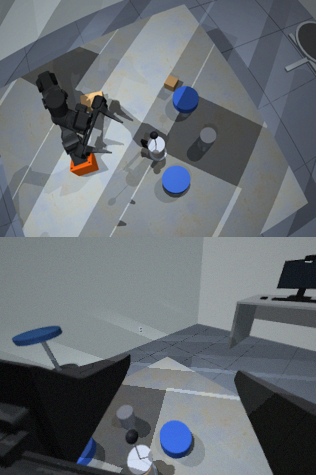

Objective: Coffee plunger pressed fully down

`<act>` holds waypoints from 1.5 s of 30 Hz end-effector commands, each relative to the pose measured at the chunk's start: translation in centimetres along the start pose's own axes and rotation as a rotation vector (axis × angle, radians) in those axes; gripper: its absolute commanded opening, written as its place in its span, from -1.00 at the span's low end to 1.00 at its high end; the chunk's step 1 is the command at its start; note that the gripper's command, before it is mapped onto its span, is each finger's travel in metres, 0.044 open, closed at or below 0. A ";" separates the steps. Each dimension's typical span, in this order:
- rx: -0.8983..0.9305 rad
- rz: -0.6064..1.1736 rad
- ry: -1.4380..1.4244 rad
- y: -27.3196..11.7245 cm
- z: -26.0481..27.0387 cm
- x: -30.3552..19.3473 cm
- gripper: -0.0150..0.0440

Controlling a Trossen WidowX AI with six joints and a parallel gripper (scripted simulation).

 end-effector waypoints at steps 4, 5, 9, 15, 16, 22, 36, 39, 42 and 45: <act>0.262 0.335 -0.234 5.7 1.5 -7.8 1.00; 0.304 0.375 -0.263 6.3 1.7 -8.9 1.00; 0.411 0.464 -0.327 7.1 2.2 -11.7 1.00; 0.413 0.464 -0.329 7.6 1.5 -14.3 1.00; 0.413 0.464 -0.329 7.7 1.3 -15.1 1.00; 0.420 0.464 -0.330 7.6 0.6 -17.4 1.00; 0.419 0.465 -0.331 9.1 1.1 -18.2 1.00; 0.419 0.465 -0.331 9.5 1.3 -18.5 1.00; 0.420 0.464 -0.331 9.9 1.4 -18.7 1.00; 0.421 0.464 -0.331 10.2 1.6 -19.0 1.00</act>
Point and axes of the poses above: the point midway between the two fingers, 35 mm back from their tips, its own y axis out along the fingers, its own z axis across the jaws, x = y × z, the point moved 7 cm from there along -y, back along the fingers, and after that the axes turned 5 degrees about y, right-handed, at the moved point
